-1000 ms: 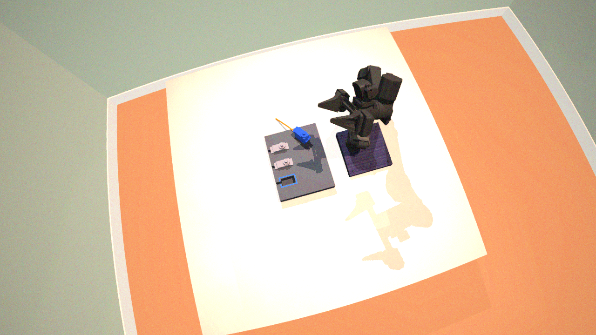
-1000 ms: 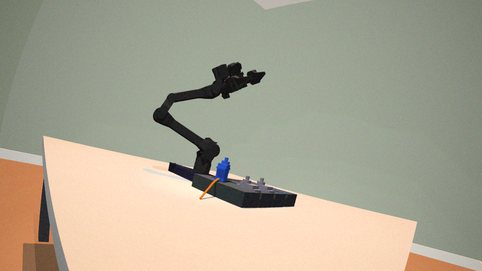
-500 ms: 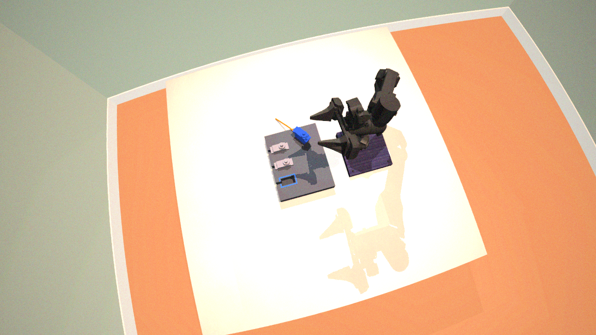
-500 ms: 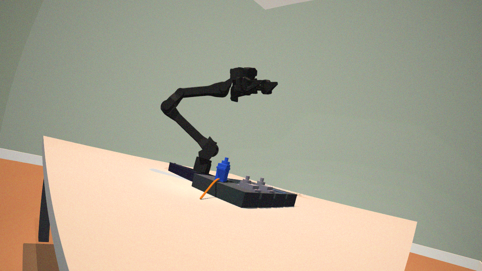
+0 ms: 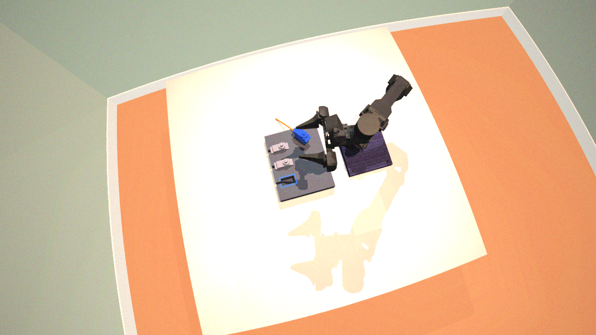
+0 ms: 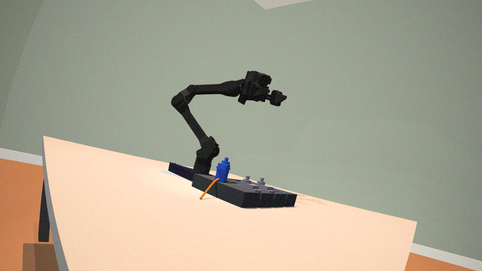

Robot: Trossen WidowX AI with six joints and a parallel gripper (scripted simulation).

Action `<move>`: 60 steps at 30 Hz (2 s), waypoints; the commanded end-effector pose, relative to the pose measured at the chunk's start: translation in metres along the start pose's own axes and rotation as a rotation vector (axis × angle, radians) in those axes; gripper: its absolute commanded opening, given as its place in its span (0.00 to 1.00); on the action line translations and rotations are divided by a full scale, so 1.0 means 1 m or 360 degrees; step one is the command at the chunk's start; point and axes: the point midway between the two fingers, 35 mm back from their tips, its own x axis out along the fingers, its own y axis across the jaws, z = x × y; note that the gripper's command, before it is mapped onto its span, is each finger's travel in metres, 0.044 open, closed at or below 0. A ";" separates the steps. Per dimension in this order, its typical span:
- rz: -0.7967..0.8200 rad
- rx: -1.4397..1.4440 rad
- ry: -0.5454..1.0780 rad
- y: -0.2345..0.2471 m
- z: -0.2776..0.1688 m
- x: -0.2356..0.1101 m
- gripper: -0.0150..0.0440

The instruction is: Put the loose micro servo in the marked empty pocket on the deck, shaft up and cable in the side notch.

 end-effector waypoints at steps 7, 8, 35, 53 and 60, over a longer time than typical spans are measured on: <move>-0.0140 -0.0116 0.0288 -0.012 -0.031 0.033 1.00; -0.0155 -0.0127 0.0320 -0.014 -0.034 0.035 1.00; -0.0615 0.0021 0.1268 -0.101 -0.133 0.074 1.00; -0.0936 0.0533 0.1898 -0.159 -0.187 0.053 1.00; -0.1053 0.0817 0.2113 -0.175 -0.201 0.039 1.00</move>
